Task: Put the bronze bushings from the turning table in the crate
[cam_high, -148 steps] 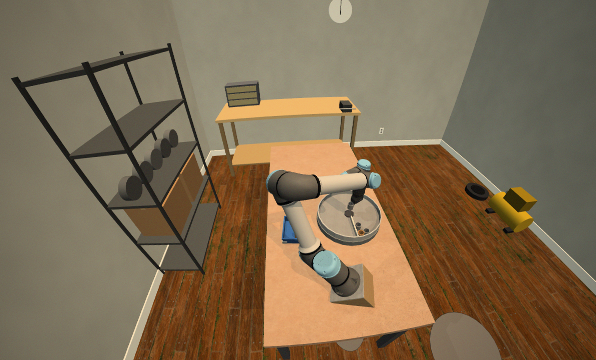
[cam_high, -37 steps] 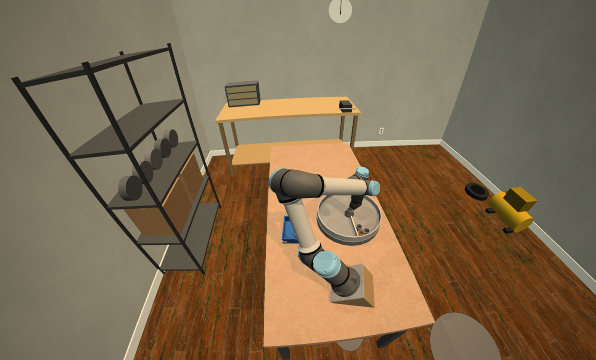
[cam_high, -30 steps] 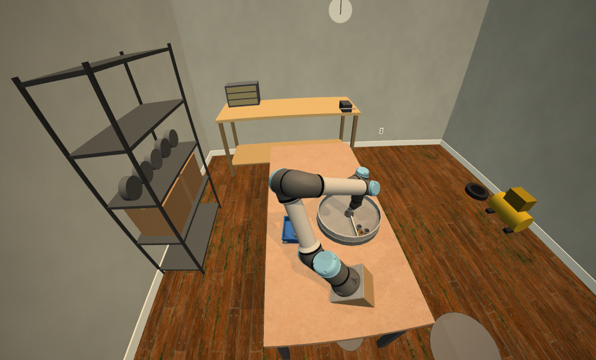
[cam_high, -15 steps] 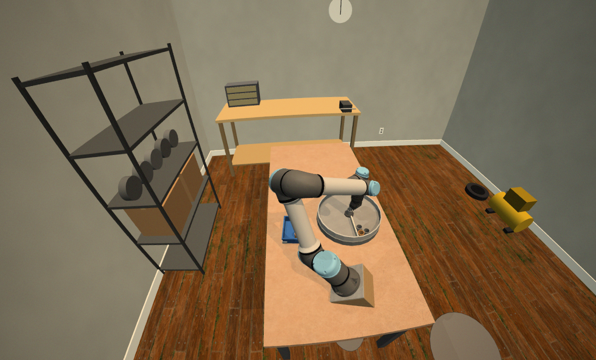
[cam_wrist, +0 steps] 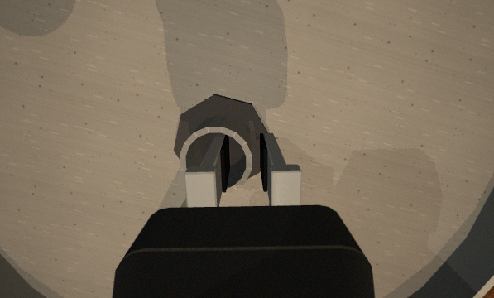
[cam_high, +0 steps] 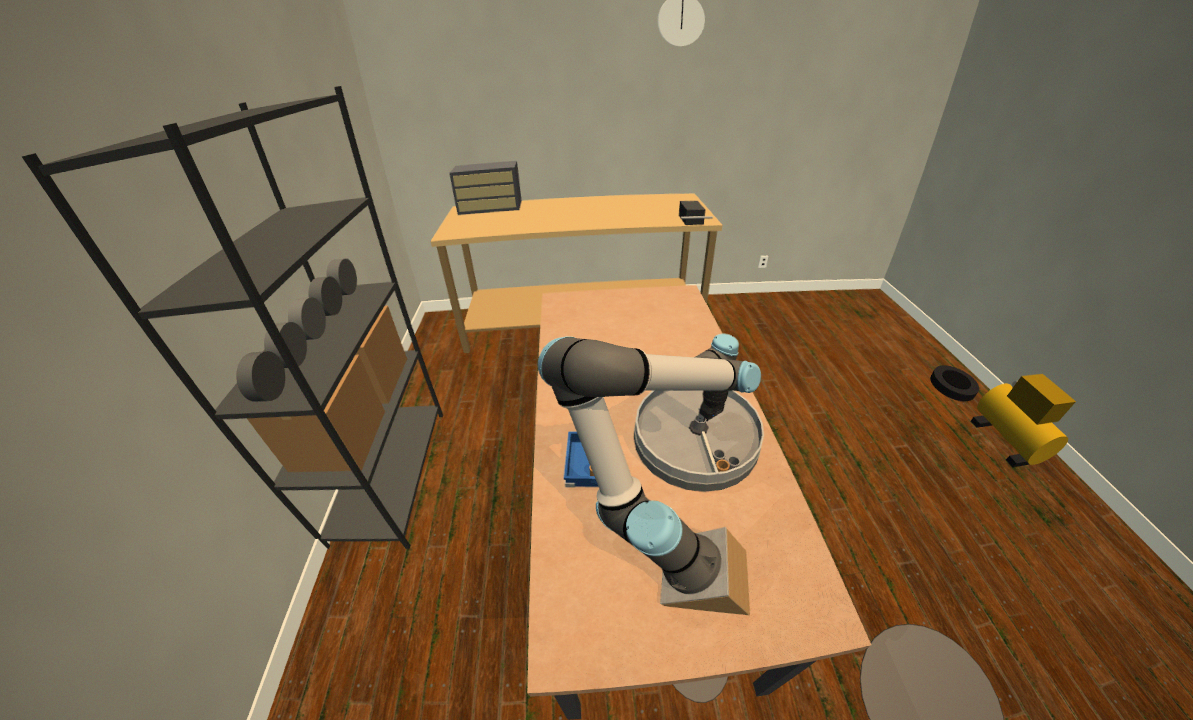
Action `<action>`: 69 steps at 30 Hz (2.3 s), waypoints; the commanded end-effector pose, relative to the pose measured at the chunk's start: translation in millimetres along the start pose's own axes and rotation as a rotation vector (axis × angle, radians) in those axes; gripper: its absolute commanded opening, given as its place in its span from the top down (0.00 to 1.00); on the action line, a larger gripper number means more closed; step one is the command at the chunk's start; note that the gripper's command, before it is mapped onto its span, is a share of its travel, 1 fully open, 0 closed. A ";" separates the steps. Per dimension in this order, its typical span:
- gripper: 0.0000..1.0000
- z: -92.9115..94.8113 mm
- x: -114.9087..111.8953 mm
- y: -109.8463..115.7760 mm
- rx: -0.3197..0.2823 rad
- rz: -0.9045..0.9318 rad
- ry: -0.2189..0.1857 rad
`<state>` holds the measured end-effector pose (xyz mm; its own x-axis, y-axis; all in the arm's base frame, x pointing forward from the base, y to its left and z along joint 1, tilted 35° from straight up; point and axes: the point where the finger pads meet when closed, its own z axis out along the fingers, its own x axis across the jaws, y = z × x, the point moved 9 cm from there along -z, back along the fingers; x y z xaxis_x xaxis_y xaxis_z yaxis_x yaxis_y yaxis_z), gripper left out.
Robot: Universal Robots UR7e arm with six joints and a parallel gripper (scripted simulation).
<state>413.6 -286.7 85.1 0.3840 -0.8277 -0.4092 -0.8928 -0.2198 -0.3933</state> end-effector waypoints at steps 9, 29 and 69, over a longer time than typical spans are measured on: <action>0.53 0.7 0.2 0.0 0.000 0.000 0.001; 0.53 2.7 0.2 0.0 0.000 0.000 0.001; 0.53 -8.2 0.2 0.0 0.000 0.000 0.001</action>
<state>412.3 -289.3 89.4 0.3840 -0.8275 -0.4097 -0.8929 -0.2197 -0.3931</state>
